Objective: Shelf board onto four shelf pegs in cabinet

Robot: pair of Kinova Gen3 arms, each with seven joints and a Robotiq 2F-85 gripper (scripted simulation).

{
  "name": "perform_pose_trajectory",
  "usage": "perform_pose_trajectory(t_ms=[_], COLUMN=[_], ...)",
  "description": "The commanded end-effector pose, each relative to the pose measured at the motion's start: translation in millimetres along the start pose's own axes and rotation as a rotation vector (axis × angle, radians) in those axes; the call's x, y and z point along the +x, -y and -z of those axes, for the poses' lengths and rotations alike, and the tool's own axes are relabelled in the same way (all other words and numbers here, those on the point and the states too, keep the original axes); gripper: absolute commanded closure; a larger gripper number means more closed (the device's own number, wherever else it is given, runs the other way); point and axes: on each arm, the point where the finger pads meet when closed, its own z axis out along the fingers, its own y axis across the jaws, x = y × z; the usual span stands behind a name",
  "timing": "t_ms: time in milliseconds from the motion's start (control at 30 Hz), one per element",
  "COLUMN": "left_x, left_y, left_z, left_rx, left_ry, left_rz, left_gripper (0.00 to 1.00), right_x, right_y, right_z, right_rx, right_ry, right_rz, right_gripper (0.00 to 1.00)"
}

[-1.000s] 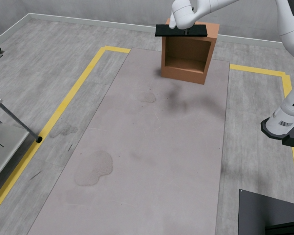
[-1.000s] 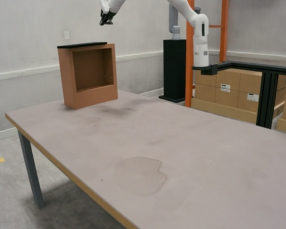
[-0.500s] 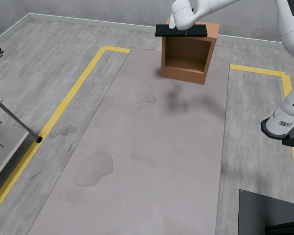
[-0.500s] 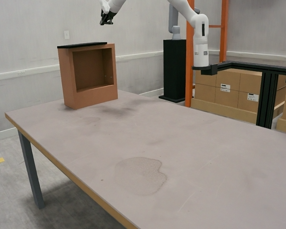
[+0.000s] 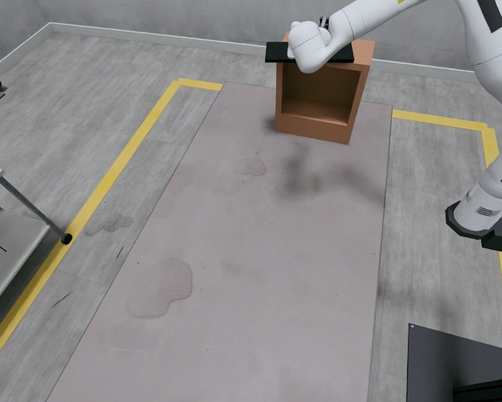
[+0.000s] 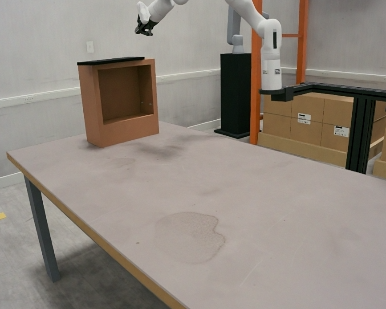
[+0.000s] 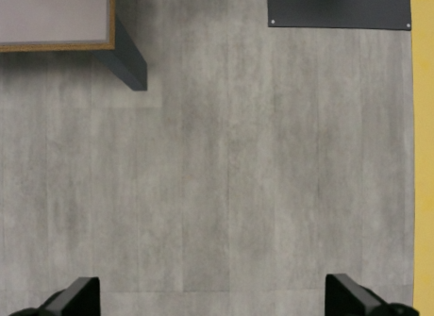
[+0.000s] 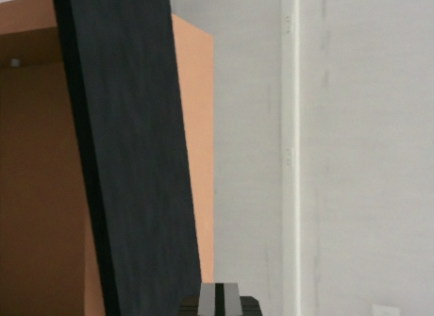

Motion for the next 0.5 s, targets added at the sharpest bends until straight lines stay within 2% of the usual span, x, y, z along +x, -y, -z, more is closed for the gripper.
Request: perform_pose_trajectory(t_ms=[0,133,367,467], left_x=[-0.3,-0.3,-0.3,-0.3], left_y=[-0.1,-0.1,-0.1,-0.1], left_z=[0.7,0.7,0.7,0.7], left_rx=[0.0,0.0,0.0,0.0], left_ry=[0.002,0.002,0.002,0.002], left_rz=[0.0,0.0,0.0,0.0], left_gripper=[0.002,0.002,0.002,0.002], right_x=[-0.2,0.5,6.0,6.5], right_y=[0.2,1.0,25.8,28.5], right_z=[0.4,3.0,43.3,47.6], right_rx=[-0.053,-0.137,-0.137,-0.137], right_ry=[0.002,-0.001,-0.001,-0.001], right_rz=[0.0,-0.001,-0.001,-0.001], right_gripper=[0.903,0.903,0.903,0.903])
